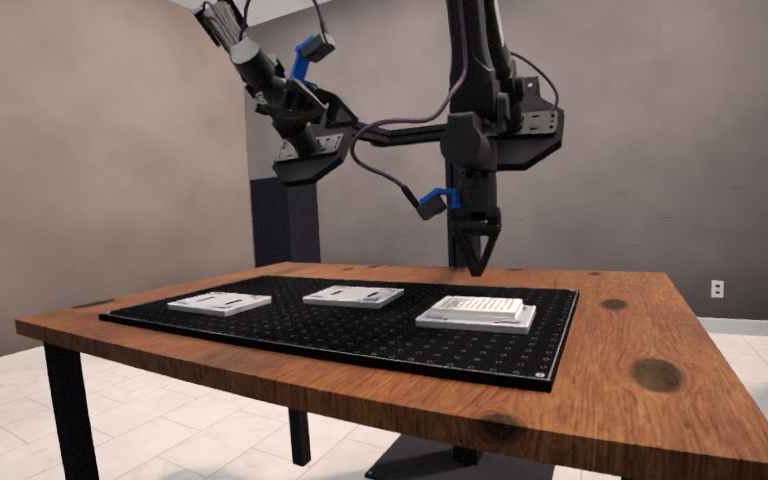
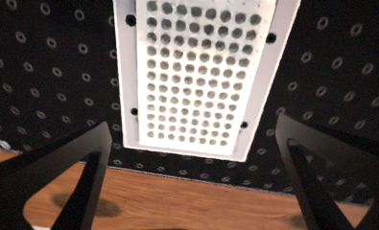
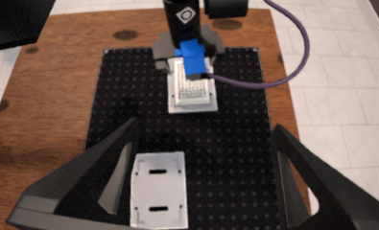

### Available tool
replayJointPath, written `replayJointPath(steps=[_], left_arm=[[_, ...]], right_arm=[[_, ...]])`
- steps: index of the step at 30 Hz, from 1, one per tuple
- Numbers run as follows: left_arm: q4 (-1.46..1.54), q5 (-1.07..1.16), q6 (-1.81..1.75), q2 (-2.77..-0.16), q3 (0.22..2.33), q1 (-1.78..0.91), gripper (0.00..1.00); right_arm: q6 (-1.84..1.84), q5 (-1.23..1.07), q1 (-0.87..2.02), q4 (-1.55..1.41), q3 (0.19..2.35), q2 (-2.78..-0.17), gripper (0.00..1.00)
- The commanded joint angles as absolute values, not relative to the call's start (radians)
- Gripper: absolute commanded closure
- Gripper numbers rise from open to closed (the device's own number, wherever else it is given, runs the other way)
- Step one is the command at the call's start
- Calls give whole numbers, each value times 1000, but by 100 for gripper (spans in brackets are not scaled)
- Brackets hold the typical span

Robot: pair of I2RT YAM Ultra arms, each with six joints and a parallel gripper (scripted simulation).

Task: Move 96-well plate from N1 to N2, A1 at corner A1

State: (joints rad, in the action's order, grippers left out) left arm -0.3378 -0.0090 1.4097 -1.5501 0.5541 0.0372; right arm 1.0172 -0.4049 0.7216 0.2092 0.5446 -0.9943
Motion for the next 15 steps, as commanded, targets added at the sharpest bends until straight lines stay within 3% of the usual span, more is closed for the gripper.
replayJointPath(steps=[1, 15], left_arm=[[-242, -17, 1521, -1537, 587, 29, 0], [-199, -18, 1540, -1558, 639, 22, 0]], right_arm=[[1022, -432, 732, 211, 547, -973, 0], [1022, -432, 732, 211, 547, -973, 0]])
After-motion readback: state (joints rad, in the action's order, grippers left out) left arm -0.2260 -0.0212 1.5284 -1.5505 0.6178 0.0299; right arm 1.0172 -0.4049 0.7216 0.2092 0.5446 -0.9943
